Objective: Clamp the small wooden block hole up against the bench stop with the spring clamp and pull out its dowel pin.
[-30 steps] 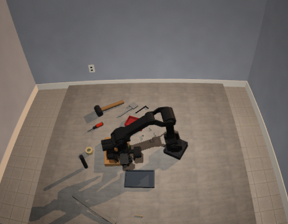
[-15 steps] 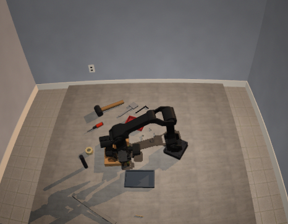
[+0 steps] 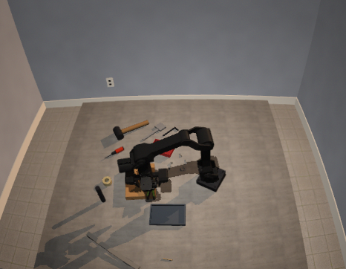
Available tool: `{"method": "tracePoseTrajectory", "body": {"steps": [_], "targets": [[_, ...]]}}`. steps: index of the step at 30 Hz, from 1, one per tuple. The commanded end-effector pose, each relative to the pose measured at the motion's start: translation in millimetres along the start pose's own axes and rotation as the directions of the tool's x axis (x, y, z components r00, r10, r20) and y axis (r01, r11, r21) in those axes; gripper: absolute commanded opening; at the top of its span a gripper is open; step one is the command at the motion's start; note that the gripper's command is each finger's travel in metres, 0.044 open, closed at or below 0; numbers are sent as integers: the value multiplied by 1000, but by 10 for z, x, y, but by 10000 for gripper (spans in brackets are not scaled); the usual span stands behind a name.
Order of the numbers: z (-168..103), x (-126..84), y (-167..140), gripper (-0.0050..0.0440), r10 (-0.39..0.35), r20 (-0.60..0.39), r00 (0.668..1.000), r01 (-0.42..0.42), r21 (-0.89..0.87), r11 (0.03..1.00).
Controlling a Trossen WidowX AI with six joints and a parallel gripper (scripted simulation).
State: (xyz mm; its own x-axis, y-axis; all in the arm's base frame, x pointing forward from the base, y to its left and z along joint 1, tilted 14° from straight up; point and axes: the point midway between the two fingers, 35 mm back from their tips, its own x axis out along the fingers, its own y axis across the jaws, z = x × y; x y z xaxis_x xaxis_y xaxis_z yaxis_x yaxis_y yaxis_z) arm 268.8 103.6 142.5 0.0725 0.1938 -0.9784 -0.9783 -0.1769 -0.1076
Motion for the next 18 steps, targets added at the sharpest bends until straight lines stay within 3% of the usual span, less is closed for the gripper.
{"method": "tracePoseTrajectory", "body": {"steps": [1,18], "targets": [[10,-152,-11,440,-21,6,1000,21,-7,1000],[5,-405,32,440,-22,7,1000,22,-8,1000]]}}
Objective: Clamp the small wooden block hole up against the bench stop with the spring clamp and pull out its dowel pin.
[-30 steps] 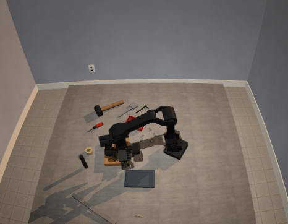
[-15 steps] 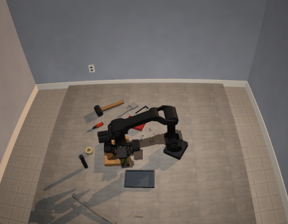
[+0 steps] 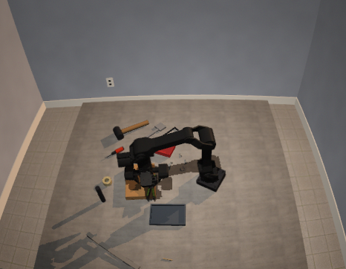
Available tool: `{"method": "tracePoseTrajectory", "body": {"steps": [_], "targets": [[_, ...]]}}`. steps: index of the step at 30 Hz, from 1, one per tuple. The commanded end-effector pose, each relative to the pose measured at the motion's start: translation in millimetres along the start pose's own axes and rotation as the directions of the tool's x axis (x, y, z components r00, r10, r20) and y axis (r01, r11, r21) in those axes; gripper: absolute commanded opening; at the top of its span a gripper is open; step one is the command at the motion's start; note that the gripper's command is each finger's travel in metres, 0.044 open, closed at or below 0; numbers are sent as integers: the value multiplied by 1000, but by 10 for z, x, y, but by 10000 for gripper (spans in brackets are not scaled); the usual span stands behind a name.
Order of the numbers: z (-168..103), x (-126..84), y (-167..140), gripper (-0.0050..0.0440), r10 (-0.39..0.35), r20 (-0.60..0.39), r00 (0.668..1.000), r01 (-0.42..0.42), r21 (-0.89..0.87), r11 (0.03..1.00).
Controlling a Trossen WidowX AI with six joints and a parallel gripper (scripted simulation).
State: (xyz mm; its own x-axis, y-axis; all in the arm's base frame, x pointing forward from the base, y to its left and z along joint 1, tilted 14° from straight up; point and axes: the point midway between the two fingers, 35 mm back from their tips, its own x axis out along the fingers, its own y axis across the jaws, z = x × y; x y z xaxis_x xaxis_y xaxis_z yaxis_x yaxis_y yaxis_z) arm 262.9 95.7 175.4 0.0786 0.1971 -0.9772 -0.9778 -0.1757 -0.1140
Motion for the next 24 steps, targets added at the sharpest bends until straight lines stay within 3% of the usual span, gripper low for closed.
{"method": "tracePoseTrajectory", "body": {"steps": [1,24], "targets": [[12,-63,-6,440,-15,5,1000,15,-8,1000],[-112,25,-6,440,-1,-5,1000,2,304,953]]}}
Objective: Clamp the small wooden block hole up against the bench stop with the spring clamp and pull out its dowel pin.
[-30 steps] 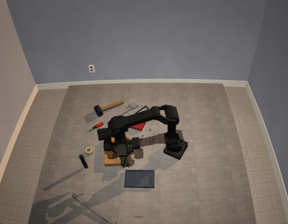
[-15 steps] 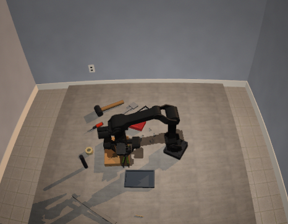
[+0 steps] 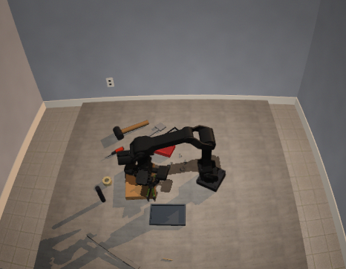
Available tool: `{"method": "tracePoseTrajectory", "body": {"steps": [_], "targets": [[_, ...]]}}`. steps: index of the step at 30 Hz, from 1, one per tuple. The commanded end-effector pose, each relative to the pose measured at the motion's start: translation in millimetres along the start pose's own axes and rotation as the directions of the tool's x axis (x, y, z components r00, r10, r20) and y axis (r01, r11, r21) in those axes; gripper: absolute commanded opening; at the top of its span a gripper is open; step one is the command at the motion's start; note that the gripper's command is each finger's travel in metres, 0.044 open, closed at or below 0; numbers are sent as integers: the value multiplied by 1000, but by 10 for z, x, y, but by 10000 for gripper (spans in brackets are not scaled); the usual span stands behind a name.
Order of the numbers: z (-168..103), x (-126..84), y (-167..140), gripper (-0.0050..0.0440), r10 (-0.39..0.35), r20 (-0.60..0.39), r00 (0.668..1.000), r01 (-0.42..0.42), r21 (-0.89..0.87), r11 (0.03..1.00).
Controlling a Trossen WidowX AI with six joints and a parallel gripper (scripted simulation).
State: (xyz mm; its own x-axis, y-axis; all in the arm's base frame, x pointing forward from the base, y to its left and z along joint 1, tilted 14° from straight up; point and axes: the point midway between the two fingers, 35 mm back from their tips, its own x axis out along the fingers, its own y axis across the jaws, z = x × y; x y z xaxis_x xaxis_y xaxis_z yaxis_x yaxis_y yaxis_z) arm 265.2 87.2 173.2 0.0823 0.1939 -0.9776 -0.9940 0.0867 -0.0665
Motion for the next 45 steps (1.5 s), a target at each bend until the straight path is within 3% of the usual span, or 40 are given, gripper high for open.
{"method": "tracePoseTrajectory", "body": {"steps": [1,20,45], "targets": [[-20,18,-6,440,2,-2,1000,-2,41,999],[-113,45,-35,440,1,-4,1000,0,318,948],[-229,79,-69,440,1,-5,1000,3,647,763]]}}
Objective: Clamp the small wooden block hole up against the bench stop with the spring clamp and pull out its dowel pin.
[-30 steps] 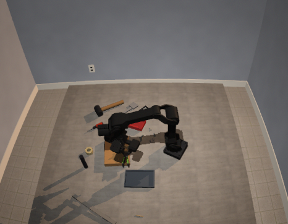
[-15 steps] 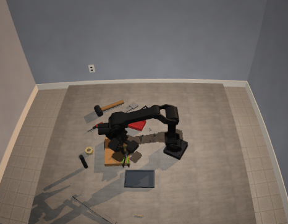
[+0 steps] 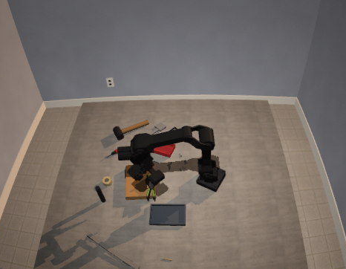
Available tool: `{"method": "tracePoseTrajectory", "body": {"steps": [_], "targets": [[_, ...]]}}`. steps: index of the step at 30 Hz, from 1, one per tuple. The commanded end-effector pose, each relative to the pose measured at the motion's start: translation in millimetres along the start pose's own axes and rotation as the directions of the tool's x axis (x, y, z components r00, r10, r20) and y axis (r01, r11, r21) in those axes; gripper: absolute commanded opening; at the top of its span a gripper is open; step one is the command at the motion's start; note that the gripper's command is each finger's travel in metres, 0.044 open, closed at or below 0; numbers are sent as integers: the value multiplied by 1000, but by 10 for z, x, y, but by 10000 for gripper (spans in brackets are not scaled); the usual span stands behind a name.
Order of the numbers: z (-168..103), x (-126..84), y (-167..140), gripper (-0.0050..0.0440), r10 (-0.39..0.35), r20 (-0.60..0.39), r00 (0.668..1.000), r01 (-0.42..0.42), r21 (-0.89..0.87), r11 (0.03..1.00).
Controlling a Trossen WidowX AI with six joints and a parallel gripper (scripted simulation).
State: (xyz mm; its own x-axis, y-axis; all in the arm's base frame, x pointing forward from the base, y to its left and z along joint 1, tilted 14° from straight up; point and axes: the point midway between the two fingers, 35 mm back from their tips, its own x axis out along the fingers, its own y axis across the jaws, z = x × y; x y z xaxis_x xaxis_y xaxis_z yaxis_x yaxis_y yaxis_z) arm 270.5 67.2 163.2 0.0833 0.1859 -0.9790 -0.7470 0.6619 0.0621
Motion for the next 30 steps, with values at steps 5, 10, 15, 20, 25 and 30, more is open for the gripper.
{"method": "tracePoseTrajectory", "body": {"steps": [5,10,15,20,25,30], "targets": [[-25,24,-35,440,4,1,1000,-4,135,991],[-34,28,-47,440,4,2,1000,-4,184,983],[-49,35,-66,440,4,2,1000,-5,264,965],[-63,42,-85,440,4,2,1000,-5,342,940],[-72,46,-97,440,4,3,1000,-5,388,922],[-87,53,-115,440,5,3,1000,-6,463,887]]}}
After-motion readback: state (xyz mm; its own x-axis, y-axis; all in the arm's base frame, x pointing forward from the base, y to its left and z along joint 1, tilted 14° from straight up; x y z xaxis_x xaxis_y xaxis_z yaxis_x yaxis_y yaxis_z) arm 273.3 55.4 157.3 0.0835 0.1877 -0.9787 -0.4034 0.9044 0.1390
